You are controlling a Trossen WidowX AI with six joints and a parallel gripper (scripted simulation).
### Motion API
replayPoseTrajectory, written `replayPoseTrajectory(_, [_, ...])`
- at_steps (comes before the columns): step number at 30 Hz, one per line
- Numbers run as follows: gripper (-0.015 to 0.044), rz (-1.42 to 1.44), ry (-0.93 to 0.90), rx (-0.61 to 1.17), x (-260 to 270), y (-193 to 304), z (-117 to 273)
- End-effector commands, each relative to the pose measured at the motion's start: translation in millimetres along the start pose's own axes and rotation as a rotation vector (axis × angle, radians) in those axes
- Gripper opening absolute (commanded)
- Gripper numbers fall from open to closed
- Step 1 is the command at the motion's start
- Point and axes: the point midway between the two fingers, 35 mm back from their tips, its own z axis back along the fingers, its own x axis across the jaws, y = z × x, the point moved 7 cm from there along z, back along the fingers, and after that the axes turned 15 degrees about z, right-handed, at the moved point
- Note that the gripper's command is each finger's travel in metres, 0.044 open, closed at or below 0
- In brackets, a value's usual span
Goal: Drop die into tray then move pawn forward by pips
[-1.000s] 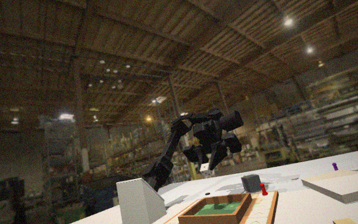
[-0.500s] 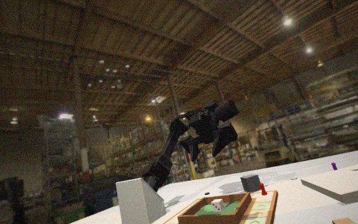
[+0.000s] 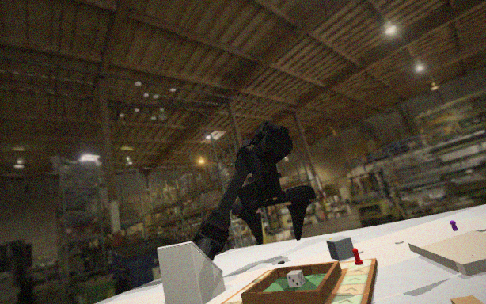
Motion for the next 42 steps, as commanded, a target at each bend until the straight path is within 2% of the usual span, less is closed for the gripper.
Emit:
replayPoseTrajectory(1, [0.0440, 0.005, 0.011, -0.016, 1.2, 2.5, 0.1])
replayPoseTrajectory(4, [0.0361, 0.183, 0.004, -0.015, 14.6, 7.1, 0.3])
replayPoseTrajectory(10, [0.0204, 0.925, -0.025, -0.008, 68.9, 34.7, -2.8])
replayPoseTrajectory(15, [0.0200, 1.539, -0.060, -0.001, 108.6, 64.1, -10.2])
replayPoseTrajectory(21, [0.0200, 1.938, -0.097, 0.001, 131.5, 86.4, -16.3])
replayPoseTrajectory(38, [0.0200, 1.973, -0.101, 0.000, 134.8, 91.2, -16.6])
replayPoseTrajectory(42, [0.0200, 1.974, -0.102, 0.001, 135.5, 92.3, -30.3])
